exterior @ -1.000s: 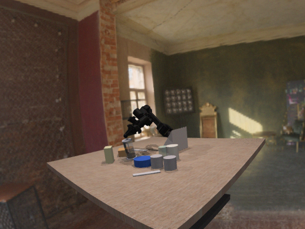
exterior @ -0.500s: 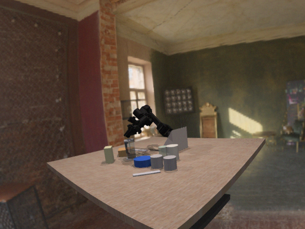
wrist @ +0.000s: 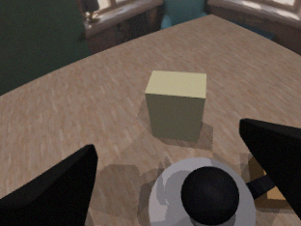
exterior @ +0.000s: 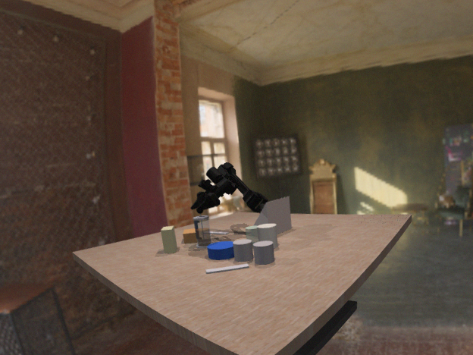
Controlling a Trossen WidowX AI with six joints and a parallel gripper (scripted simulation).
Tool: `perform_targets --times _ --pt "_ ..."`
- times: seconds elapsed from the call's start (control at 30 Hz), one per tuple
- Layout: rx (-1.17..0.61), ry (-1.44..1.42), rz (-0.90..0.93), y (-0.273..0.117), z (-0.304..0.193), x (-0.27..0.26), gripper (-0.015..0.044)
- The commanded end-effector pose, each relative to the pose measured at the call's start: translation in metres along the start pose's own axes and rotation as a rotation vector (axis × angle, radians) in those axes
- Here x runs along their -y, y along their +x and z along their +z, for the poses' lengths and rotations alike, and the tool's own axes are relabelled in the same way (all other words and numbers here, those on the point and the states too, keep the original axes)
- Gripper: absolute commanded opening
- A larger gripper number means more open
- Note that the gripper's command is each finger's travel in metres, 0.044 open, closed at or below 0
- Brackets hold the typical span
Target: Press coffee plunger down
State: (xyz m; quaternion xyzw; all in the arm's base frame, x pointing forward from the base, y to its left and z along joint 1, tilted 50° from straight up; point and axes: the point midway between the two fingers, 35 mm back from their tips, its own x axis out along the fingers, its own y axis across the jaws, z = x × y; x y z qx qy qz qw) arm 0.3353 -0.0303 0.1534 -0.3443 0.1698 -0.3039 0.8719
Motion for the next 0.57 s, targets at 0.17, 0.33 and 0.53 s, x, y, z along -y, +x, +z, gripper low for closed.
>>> perform_targets --times 0.17,0.33,0.53 --pt "-0.019 0.000 -0.010 -0.051 0.047 0.010 0.0440" --pt "-0.020 -0.003 -0.015 -0.058 0.050 0.013 0.0440" --pt "-0.020 -0.003 -0.015 -0.058 0.050 0.013 0.0440"
